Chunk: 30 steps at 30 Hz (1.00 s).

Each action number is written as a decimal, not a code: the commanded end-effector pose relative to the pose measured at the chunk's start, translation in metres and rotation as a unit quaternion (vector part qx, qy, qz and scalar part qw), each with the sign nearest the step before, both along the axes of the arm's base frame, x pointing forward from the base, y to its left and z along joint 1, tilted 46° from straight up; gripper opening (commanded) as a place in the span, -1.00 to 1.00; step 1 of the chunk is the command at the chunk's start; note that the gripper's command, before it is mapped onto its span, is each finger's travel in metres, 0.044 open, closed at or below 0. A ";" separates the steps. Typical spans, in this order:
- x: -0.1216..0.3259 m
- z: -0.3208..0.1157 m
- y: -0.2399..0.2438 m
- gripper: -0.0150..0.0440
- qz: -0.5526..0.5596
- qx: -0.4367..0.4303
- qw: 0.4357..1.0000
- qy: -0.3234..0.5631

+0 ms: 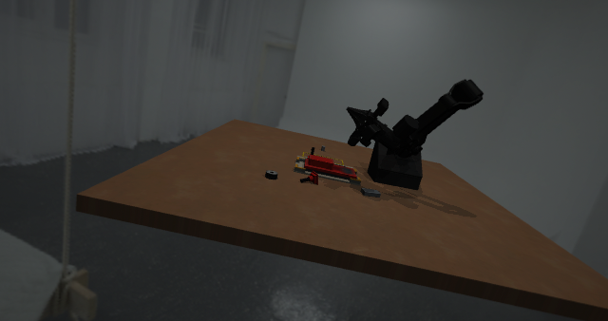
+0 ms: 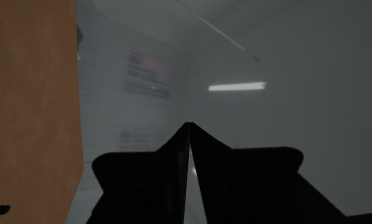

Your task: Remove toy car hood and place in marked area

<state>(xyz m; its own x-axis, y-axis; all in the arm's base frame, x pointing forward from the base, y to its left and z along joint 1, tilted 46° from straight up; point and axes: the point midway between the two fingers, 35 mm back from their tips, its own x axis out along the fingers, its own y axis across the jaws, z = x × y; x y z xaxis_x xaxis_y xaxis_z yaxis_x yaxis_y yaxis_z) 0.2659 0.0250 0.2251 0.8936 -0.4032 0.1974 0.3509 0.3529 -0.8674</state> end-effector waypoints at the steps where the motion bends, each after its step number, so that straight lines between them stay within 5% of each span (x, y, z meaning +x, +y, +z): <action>1: 0.002 0.000 0.001 -0.40 0.002 -0.001 1.000 0.002; 9: 0.072 -0.036 0.027 0.31 0.096 -0.016 0.987 0.127; 17: 0.117 -0.106 0.029 1.00 0.169 0.080 0.931 0.313; 30: 0.094 -0.191 0.006 1.00 0.144 0.435 0.689 0.561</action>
<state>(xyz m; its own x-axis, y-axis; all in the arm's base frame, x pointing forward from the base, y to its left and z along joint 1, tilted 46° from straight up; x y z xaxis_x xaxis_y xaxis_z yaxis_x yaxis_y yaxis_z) 0.3745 0.0379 0.0493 0.5420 0.1560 -0.8258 -0.6187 0.7391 -0.2664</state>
